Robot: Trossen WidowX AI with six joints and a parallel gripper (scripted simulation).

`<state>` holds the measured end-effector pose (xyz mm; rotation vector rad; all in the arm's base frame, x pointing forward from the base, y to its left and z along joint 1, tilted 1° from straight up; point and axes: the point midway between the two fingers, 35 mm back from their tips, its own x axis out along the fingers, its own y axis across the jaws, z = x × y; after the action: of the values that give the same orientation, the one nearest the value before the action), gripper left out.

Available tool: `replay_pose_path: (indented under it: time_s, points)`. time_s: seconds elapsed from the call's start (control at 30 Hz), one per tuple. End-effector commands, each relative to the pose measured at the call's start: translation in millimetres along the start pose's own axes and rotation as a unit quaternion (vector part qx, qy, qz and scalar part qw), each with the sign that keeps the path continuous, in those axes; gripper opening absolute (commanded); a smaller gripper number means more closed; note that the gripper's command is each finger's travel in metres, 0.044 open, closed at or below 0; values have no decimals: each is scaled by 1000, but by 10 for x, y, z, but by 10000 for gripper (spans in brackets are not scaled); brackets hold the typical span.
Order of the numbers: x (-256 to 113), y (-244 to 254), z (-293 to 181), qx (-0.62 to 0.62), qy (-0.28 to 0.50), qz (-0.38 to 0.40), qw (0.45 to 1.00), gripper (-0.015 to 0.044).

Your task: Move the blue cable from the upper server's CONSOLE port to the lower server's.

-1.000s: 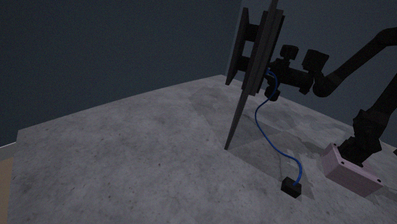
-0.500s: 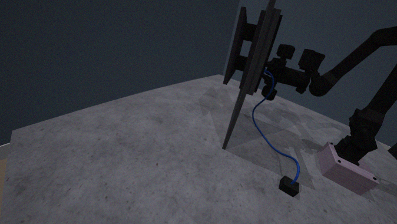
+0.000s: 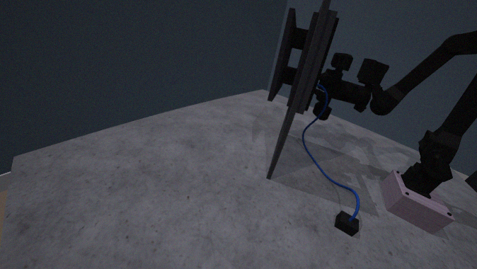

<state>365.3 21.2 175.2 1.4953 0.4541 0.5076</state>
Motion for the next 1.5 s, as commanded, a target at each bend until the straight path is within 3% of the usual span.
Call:
replay_pose_path:
  time_s: [0.0,1.47]
  points:
    - [13,17,16,0,-2,2,1000,0]
    - [87,21,41,0,-2,3,1000,0]
